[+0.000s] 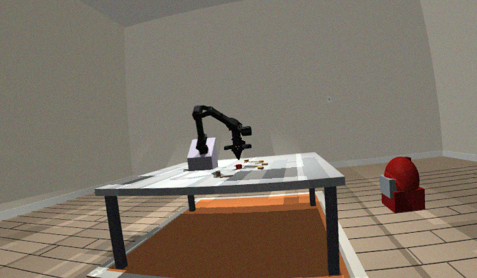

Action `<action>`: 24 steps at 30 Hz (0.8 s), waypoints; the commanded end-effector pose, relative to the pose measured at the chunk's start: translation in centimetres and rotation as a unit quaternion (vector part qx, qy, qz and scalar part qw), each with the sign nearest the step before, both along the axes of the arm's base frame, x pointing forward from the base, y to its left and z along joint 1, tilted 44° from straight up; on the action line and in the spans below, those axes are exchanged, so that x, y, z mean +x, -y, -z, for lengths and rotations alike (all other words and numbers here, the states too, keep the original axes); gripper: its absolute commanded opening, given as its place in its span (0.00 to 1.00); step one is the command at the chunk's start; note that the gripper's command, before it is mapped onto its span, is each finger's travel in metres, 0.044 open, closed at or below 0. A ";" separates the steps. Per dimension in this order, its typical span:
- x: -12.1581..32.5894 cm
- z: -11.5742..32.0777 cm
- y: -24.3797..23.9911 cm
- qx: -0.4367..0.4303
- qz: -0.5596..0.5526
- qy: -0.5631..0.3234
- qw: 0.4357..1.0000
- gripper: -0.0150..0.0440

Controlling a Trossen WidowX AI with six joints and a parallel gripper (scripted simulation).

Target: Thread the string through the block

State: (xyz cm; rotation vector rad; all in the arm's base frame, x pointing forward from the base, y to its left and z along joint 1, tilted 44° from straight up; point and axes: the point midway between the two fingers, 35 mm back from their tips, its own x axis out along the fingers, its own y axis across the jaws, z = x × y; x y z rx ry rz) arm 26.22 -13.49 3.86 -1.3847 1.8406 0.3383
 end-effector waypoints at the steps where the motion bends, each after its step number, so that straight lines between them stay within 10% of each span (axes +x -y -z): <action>1: 0.1 0.1 -0.2 0.001 -0.008 -0.008 1.000 0.30; 6: 1.1 4.0 -4.2 0.035 -0.226 -0.210 0.950 0.52; 13: 0.6 9.4 -9.8 0.063 -0.489 -0.464 0.736 0.83; 17: 0.5 9.8 -10.1 0.064 -0.503 -0.478 0.717 1.00; 24: 0.5 9.8 -10.1 0.064 -0.503 -0.478 0.717 1.00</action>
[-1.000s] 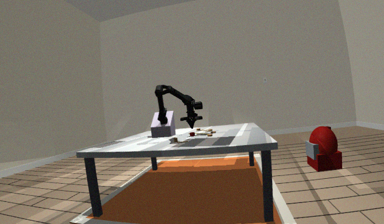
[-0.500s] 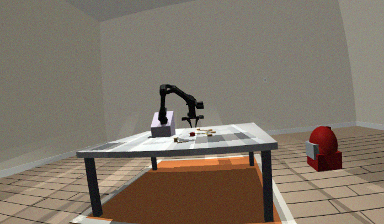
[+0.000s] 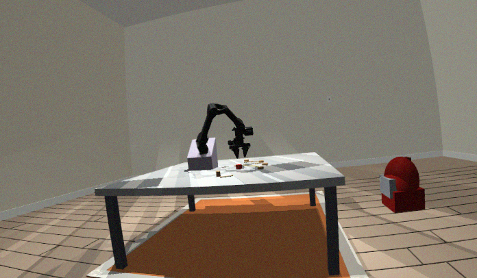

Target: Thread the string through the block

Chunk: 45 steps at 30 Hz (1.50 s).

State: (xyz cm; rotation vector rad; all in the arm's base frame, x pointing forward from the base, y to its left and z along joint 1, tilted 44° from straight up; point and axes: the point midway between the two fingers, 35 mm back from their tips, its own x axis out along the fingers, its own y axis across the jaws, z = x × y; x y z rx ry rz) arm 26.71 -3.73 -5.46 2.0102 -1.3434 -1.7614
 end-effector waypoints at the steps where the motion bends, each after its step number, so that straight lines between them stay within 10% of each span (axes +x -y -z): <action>1: 0.0 0.4 -0.4 0.005 -0.024 -0.022 0.999 1.00; 5: 0.0 0.4 -0.4 0.005 -0.024 -0.022 0.999 1.00; 17: 0.0 0.4 -0.4 0.005 -0.024 -0.022 0.999 0.47; 45: 0.0 2.2 1.2 0.006 -0.024 -0.022 0.999 0.46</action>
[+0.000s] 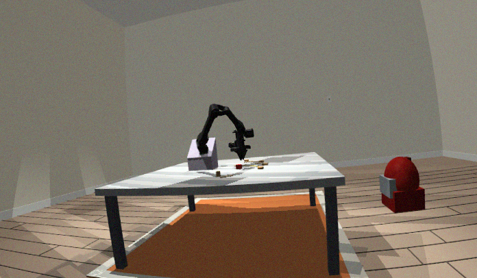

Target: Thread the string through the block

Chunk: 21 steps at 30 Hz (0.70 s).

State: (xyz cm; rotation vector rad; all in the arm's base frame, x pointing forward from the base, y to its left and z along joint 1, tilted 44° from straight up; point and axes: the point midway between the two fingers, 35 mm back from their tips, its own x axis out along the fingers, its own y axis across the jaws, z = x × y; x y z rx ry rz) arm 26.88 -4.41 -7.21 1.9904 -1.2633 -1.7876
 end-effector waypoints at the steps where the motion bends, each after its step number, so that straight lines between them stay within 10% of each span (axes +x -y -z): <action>1: -0.2 0.6 0.7 -0.003 -0.001 -0.003 1.000 0.46; 21: -0.7 2.9 3.0 -0.005 0.000 -0.004 1.000 0.46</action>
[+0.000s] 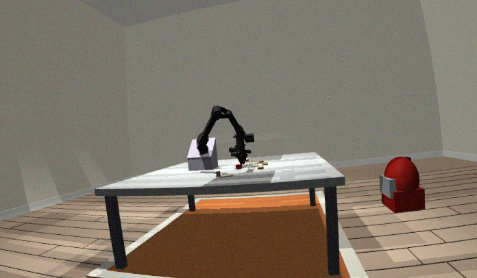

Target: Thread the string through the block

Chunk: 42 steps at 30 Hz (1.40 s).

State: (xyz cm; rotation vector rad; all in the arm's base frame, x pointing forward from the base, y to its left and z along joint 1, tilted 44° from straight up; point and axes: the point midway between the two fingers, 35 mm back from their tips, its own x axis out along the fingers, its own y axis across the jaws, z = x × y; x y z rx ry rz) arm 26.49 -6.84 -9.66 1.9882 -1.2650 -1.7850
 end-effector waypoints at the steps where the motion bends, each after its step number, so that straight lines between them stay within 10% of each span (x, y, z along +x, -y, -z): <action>1: -0.3 0.5 0.6 -0.003 0.000 -0.004 1.000 0.46; 8: -0.4 0.6 0.7 -0.004 0.000 -0.004 1.000 0.46; 13: -0.3 0.5 0.5 -0.001 0.001 -0.003 1.000 0.25; 42: 0.1 -1.3 -1.3 0.001 0.001 -0.002 1.000 0.25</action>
